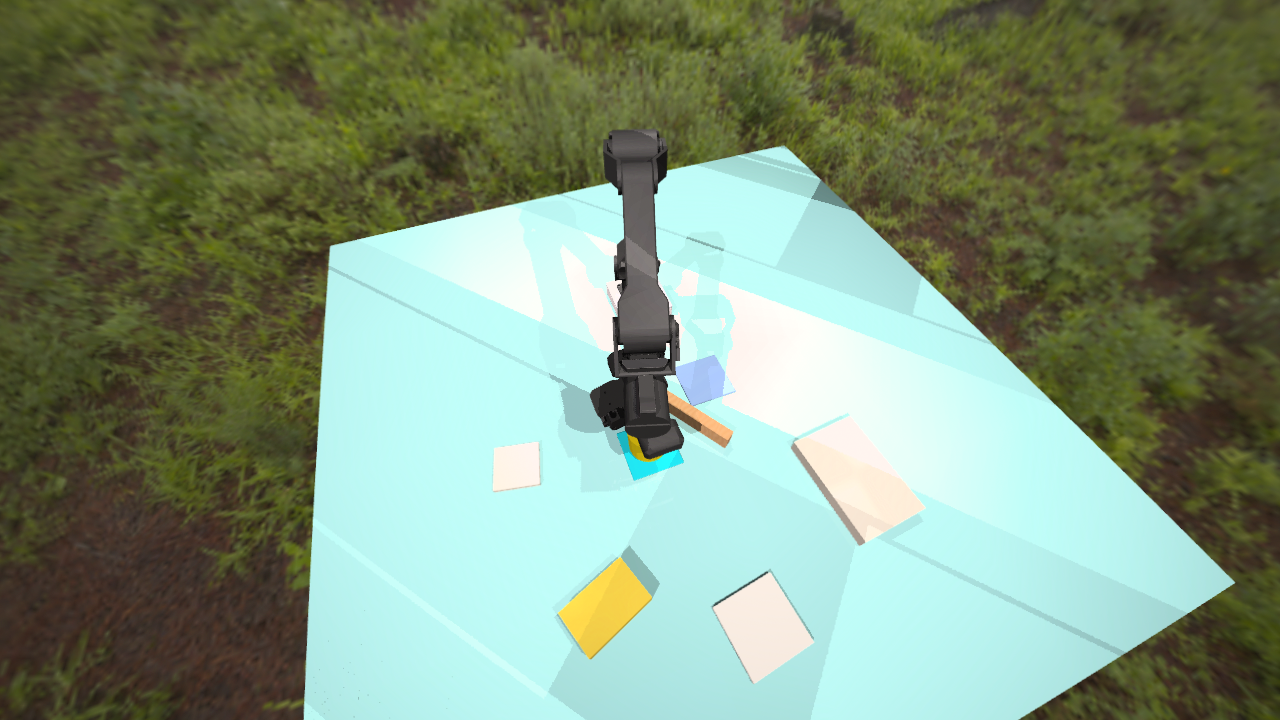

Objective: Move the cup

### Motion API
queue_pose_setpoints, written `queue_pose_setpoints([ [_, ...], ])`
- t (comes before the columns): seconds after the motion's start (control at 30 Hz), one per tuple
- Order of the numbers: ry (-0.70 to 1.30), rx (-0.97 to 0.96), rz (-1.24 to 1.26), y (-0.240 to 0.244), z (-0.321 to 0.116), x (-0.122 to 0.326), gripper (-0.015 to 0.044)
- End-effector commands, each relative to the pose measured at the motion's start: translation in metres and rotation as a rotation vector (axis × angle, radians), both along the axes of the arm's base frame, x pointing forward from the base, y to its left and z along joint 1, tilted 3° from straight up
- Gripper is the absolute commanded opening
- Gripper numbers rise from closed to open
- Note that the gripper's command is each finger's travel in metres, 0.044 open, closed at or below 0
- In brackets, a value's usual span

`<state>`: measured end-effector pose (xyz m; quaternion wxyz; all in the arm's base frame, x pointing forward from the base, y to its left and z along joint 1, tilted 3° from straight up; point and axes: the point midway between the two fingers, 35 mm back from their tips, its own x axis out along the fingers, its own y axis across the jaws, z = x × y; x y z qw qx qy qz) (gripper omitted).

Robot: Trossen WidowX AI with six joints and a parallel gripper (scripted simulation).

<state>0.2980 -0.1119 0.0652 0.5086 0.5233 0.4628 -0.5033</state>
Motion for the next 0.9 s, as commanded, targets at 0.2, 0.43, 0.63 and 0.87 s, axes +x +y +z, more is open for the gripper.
queue_pose_setpoints([
  [0.2, -0.002, 0.0, 0.001, 0.0, 0.012, 0.0, 0.0146],
  [0.43, -0.002, 0.001, 0.002, 0.0, 0.022, -0.001, 0.0146],
  [0.63, -0.002, 0.001, 0.003, 0.0, 0.031, -0.001, 0.0146],
  [0.87, -0.002, 0.002, 0.004, 0.001, 0.041, -0.003, 0.0146],
])
